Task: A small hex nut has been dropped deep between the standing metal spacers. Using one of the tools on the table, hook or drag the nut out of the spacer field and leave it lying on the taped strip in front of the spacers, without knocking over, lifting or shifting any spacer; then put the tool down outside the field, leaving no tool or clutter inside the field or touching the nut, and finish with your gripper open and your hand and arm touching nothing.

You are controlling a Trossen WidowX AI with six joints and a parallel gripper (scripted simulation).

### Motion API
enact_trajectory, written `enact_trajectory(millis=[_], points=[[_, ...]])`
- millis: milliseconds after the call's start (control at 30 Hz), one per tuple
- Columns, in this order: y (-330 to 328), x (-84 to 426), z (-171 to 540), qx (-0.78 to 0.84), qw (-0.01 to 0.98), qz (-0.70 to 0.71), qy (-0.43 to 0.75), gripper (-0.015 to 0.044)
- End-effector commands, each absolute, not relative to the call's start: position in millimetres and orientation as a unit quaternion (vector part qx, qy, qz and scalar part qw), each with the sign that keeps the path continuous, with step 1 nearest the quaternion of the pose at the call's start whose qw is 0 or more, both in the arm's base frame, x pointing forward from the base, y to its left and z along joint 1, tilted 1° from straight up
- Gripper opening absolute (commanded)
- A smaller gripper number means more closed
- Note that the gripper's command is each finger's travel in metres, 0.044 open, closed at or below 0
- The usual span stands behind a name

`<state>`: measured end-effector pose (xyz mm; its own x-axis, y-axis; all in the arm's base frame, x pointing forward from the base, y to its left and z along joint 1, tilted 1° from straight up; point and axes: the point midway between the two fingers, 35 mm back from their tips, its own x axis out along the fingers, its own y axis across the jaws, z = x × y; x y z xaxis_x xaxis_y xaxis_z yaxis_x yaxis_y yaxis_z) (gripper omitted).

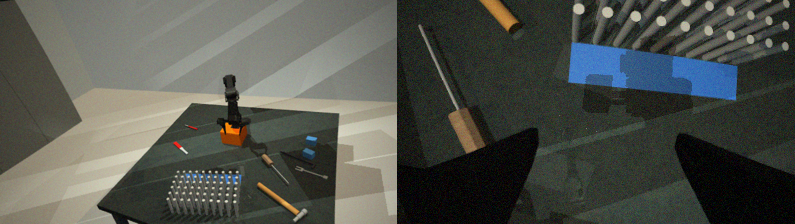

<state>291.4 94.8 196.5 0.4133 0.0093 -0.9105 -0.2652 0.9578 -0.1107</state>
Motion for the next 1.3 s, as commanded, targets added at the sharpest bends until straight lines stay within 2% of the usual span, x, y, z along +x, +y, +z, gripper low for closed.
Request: enact_trajectory(millis=[0,33,267,433,633,933,1267], points=[[95,294,195,-0.116,0.834,0.082,0.533,0.0426],[95,301,190,-0.107,0.84,0.082,0.526,0.044],[73,377,127,0.006,0.905,0.073,0.418,0.044],[50,397,103,0.05,0.932,0.069,0.352,0.044],[20,402,84,0.084,0.956,0.064,0.274,0.044],[-14,383,76,0.105,0.977,0.058,0.176,0.044],[-14,382,76,0.105,0.977,0.058,0.174,0.044]])
